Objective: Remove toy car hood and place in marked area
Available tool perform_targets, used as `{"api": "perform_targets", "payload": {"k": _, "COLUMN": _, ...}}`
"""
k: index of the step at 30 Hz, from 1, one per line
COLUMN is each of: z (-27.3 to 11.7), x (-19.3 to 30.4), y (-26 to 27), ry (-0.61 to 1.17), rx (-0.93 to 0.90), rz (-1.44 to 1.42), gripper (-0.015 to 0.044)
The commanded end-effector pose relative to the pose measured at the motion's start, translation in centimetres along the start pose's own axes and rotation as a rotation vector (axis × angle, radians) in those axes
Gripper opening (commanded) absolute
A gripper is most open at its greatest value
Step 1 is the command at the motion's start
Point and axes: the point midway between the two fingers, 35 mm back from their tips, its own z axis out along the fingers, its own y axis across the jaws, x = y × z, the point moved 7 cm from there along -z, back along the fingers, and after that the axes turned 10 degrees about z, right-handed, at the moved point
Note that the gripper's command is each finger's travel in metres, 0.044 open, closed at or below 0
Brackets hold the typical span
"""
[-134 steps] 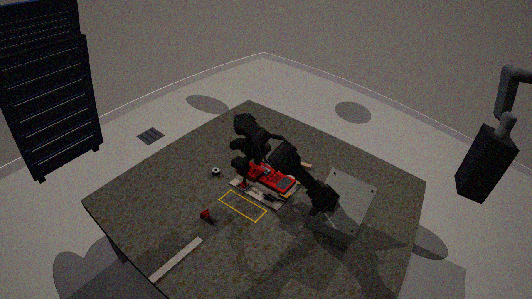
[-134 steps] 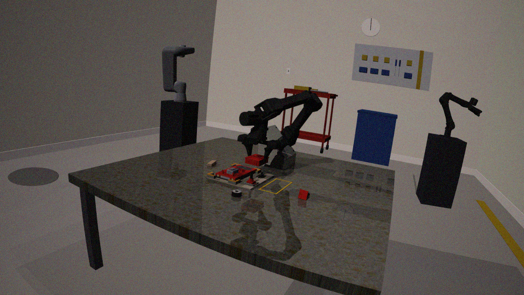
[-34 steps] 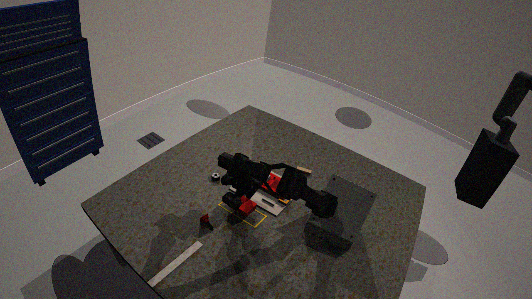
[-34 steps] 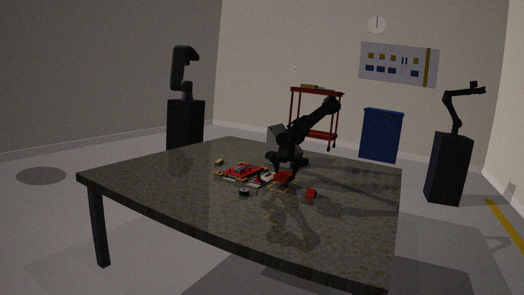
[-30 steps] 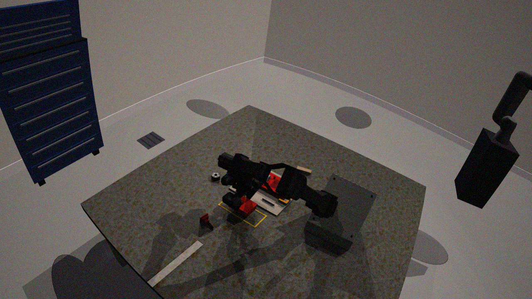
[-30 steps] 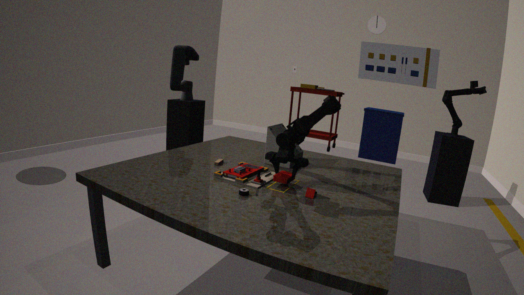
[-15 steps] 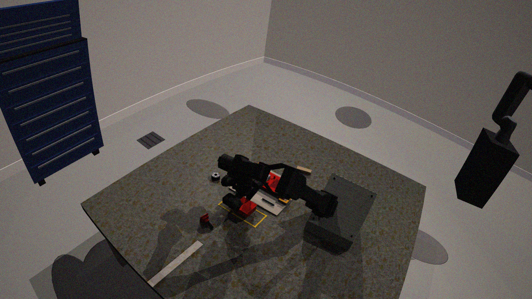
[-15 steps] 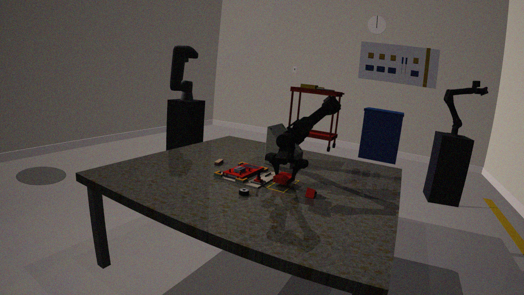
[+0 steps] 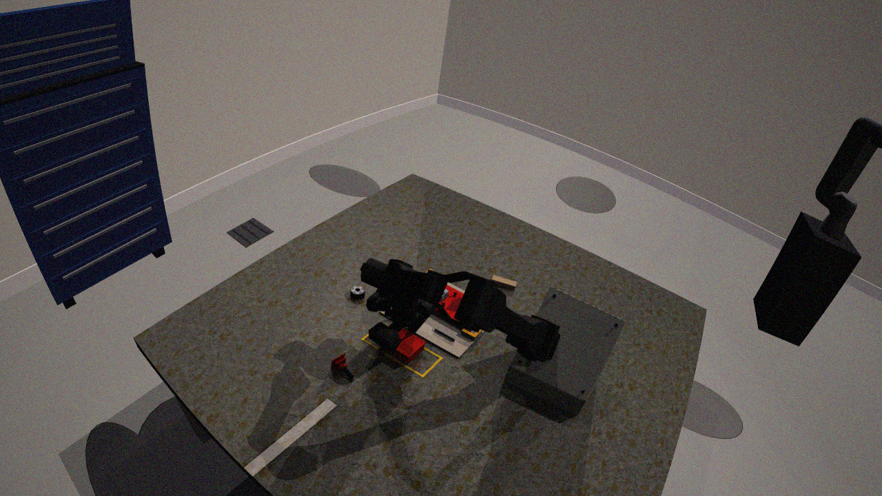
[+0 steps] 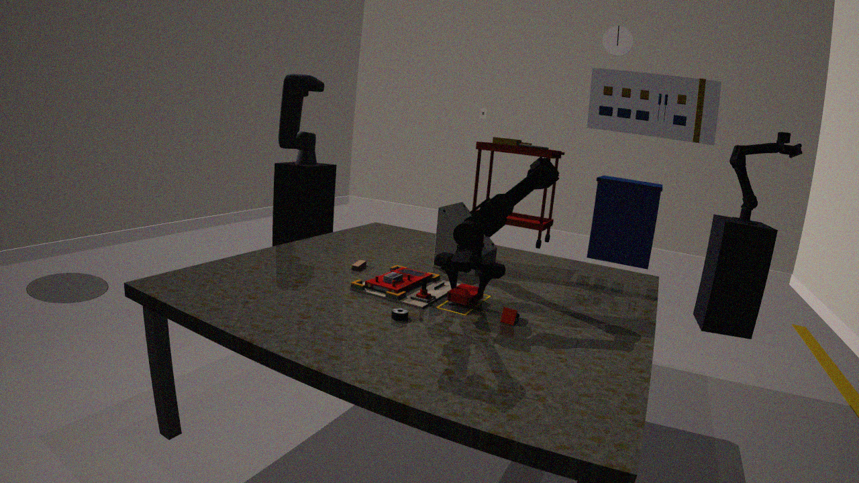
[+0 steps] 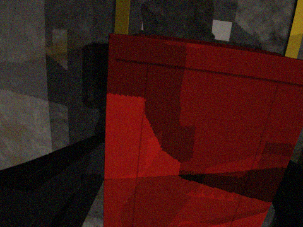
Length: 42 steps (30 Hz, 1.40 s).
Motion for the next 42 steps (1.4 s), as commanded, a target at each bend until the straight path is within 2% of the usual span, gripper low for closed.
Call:
{"api": "perform_targets", "payload": {"k": 1, "z": 0.3, "x": 0.0, "y": -0.1, "ry": 0.004, "rx": 0.001, "rz": 0.007, "gripper": 0.0}}
{"api": "perform_targets", "payload": {"k": 16, "z": 0.9, "x": 0.0, "y": -0.1, "ry": 0.004, "rx": 0.0, "rz": 0.007, "gripper": 0.0}}
{"api": "perform_targets", "payload": {"k": 33, "z": 0.5, "x": 0.0, "y": 0.0, "ry": 0.002, "rx": -0.001, "rz": 0.0, "gripper": 0.044}}
{"api": "perform_targets", "payload": {"k": 40, "z": -6.2, "x": -0.2, "y": -0.1, "ry": 0.008, "rx": 0.0, "rz": 0.001, "gripper": 0.044}}
{"api": "perform_targets", "payload": {"k": 42, "z": -6.5, "x": -0.1, "y": -0.1, "ry": 0.008, "rx": -0.001, "rz": 0.001, "gripper": 0.044}}
